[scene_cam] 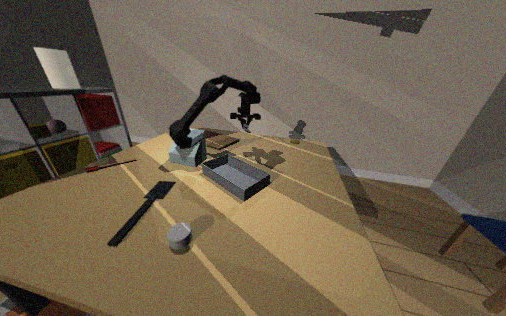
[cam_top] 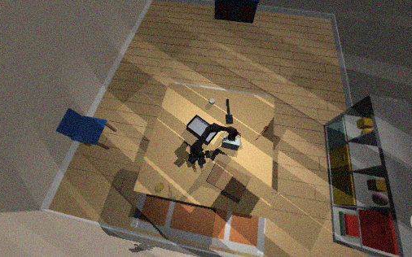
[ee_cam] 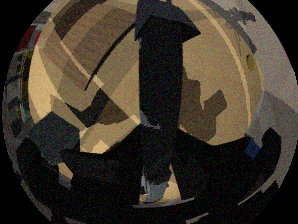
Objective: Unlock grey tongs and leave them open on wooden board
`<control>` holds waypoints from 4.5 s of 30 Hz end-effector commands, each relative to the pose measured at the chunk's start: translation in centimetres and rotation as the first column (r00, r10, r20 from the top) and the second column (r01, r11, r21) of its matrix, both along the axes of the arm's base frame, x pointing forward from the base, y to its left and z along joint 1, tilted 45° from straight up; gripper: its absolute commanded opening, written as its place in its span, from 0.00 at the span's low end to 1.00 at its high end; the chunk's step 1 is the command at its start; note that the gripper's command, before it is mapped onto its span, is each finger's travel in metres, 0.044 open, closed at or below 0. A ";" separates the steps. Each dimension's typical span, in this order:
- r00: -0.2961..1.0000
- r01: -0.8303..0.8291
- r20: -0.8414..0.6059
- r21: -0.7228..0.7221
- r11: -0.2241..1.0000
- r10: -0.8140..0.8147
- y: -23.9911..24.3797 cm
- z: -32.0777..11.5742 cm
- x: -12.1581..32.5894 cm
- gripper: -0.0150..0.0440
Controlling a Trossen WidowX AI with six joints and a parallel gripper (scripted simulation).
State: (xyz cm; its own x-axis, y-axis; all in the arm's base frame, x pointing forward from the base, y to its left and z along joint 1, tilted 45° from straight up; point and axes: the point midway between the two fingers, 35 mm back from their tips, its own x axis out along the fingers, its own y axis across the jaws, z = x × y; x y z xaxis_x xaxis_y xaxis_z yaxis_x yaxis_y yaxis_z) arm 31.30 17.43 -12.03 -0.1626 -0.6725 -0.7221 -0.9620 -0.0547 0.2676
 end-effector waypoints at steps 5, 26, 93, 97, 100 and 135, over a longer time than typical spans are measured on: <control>0.999 -0.042 -0.032 0.025 0.999 0.043 1.9 -0.4 -1.0 0.00; 0.914 -0.292 -0.244 0.160 0.943 0.324 11.1 -3.7 -11.7 0.00; 0.594 0.512 -0.698 0.711 0.481 0.399 16.5 -4.5 -24.3 0.00; 0.594 0.512 -0.698 0.711 0.481 0.399 16.5 -4.5 -24.3 0.00; 0.594 0.512 -0.698 0.711 0.481 0.399 16.5 -4.5 -24.3 0.00; 0.599 0.382 -0.691 0.690 0.614 0.404 16.3 -5.5 -25.6 0.00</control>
State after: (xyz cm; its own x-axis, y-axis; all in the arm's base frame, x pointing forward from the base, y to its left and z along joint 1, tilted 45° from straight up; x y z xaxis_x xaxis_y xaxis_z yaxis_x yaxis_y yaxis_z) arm 6.32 33.51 -17.25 -0.8813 0.0911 -0.4636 -0.4185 -0.6059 0.6766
